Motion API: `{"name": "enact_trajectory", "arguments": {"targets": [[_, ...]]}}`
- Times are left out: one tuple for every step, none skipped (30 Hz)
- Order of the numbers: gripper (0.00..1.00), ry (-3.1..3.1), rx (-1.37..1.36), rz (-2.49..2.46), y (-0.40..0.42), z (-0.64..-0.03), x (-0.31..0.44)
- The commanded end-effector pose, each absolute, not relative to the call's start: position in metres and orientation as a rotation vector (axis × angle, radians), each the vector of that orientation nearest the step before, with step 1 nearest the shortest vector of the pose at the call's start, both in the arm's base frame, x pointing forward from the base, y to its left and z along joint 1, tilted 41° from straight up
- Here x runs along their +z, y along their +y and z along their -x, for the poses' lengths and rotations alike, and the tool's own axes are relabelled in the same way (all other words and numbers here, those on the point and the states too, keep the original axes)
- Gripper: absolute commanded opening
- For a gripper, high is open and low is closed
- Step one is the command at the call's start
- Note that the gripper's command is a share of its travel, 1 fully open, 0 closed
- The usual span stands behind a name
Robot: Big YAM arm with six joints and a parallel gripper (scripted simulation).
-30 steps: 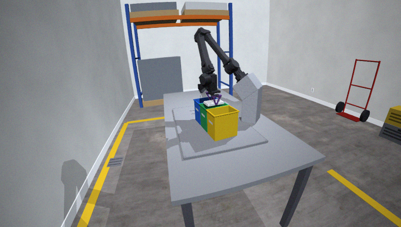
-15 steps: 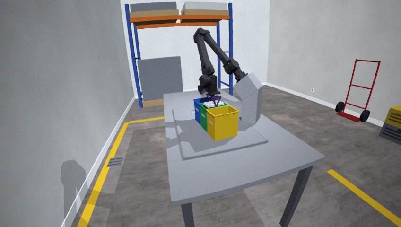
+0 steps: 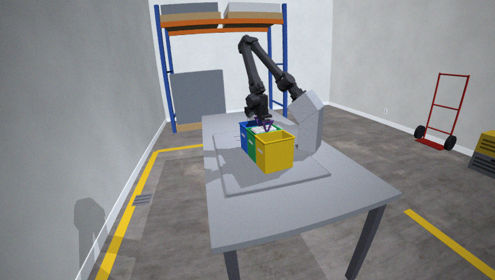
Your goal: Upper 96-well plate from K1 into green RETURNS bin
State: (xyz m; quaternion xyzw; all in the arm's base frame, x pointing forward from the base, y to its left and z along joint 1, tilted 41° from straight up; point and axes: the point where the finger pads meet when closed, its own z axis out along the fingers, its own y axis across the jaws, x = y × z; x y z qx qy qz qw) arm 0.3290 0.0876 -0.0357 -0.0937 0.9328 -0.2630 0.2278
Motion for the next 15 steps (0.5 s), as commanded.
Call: {"name": "enact_trajectory", "arguments": {"targets": [[0.0,2.574,-0.729,0.264,0.0822,-0.3317,-0.0403],[0.0,2.574,-0.729,0.264,0.0822,-0.3317,-0.0403],[0.0,2.574,-0.729,0.264,0.0822,-0.3317,-0.0403],[0.0,2.569,-0.724,0.26,0.0823,-0.3327,-0.0385],[0.0,2.572,-0.728,0.262,0.0818,-0.3327,-0.0406],[0.0,2.572,-0.727,0.262,0.0821,-0.334,-0.0412],[0.0,2.571,-0.726,0.261,0.0821,-0.3347,-0.0415],[0.0,2.572,-0.727,0.262,0.0816,-0.3347,-0.0421],[0.0,2.572,-0.727,0.262,0.0811,-0.3346,-0.0428],[0.0,2.573,-0.728,0.263,0.0805,-0.3346,-0.0435],[0.0,2.573,-0.728,0.263,0.08,-0.3345,-0.0441],[0.0,2.574,-0.729,0.263,0.0795,-0.3345,-0.0448],[0.0,2.574,-0.729,0.264,0.079,-0.3346,-0.0454],[0.0,2.574,-0.729,0.263,0.0786,-0.3348,-0.0457],[0.0,2.573,-0.728,0.263,0.0785,-0.3354,-0.0457]]}}
